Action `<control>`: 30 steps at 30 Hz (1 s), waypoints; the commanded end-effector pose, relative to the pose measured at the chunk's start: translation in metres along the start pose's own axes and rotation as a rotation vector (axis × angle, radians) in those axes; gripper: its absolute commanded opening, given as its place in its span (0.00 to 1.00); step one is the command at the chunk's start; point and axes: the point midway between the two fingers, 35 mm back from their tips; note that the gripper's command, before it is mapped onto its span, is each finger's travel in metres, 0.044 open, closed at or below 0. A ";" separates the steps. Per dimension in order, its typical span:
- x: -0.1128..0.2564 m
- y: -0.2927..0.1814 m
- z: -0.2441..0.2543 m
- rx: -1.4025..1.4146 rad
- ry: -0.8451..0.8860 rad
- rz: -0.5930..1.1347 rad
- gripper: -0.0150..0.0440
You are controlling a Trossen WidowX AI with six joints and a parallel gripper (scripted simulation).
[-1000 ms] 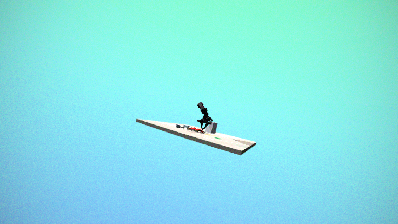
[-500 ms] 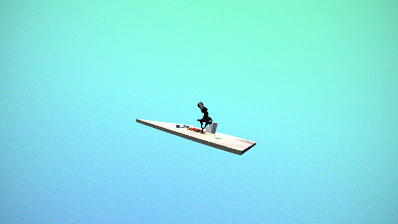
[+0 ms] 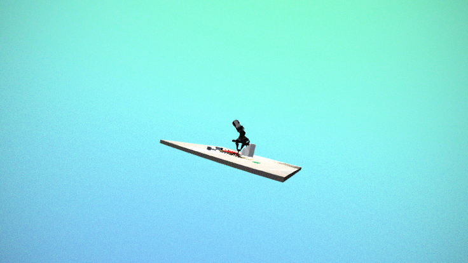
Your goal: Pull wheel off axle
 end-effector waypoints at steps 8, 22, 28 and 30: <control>0.010 0.001 0.000 -0.003 0.005 -0.001 0.25; 0.034 -0.007 0.025 0.005 0.006 0.001 0.25; 0.038 -0.015 0.055 0.003 0.011 -0.002 0.25; 0.039 -0.019 0.065 0.003 0.012 -0.002 0.25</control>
Point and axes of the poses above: the point midway between the two fingers, 35 mm back from their tips, its own x axis back along the fingers, its own z axis across the jaws, y = z × x, and after that the axes turned 10 degrees about x, right-handed
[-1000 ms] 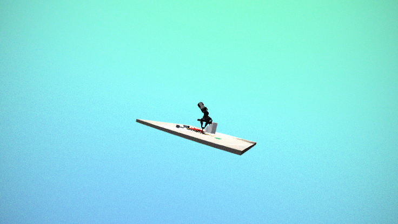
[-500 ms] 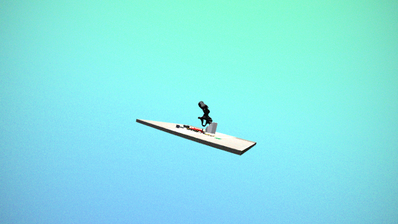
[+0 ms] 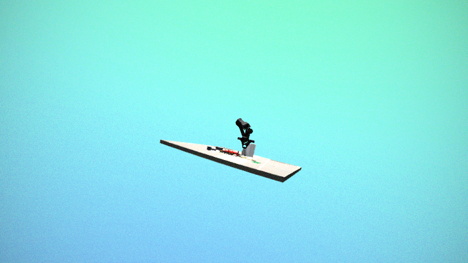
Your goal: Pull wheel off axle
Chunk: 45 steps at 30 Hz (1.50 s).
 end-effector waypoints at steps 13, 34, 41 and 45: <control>0.000 -0.023 0.057 -0.004 0.002 0.004 0.25; -0.099 -0.023 0.056 -0.004 -0.002 0.005 0.25; -0.101 -0.024 0.056 -0.007 0.002 0.014 0.39; -0.101 -0.024 0.056 -0.007 0.002 0.014 0.57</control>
Point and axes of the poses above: the point midway between the two fingers, 35 mm back from their tips, its own x axis back along the fingers, its own z axis across the jaws, y = z × x, and after that the axes turned 10 degrees about x, right-handed
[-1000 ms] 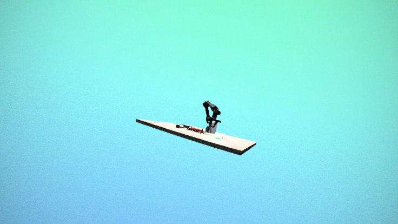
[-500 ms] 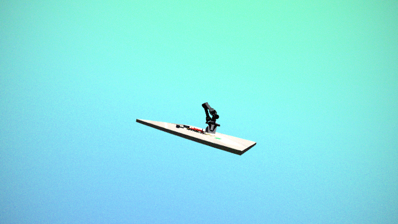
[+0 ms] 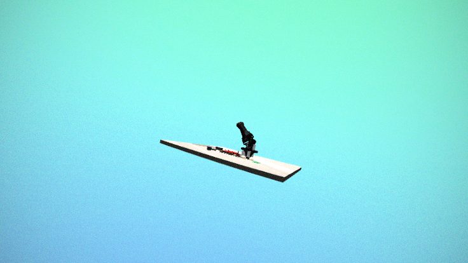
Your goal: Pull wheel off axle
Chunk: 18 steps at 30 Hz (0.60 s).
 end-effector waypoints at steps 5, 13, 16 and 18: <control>0.006 0.001 0.000 -0.002 0.001 0.000 0.76; 0.061 0.000 0.001 0.001 -0.001 -0.009 0.76; 0.057 -0.001 0.002 0.007 -0.004 -0.015 0.81; 0.065 -0.012 0.000 0.007 -0.002 -0.014 0.90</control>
Point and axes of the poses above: the point midway between the two fingers, 35 mm back from their tips, its own x axis back along the fingers, its own z axis across the jaws, y = z × x, and after that the axes turned 10 degrees about x, right-handed
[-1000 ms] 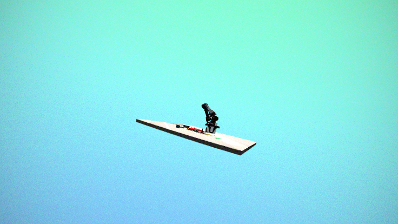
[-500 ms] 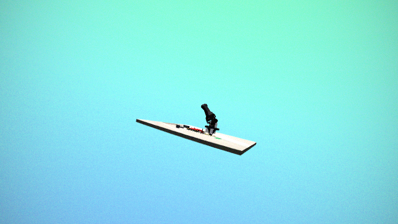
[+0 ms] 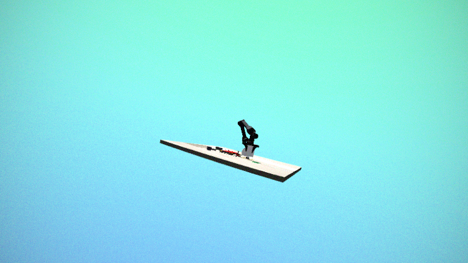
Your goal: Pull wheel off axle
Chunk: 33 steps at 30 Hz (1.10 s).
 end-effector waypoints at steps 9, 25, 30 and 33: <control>0.047 -0.085 -0.019 0.006 0.001 0.021 1.00; 0.048 -0.086 -0.020 0.006 0.001 0.021 1.00; 0.048 -0.086 -0.020 0.006 0.001 0.021 1.00; 0.048 -0.086 -0.020 0.006 0.001 0.021 1.00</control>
Point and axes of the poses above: the point midway between the two fingers, 35 mm back from their tips, its own x axis back along the fingers, its own z axis across the jaws, y = z × x, and after that the axes turned 10 degrees about x, right-handed
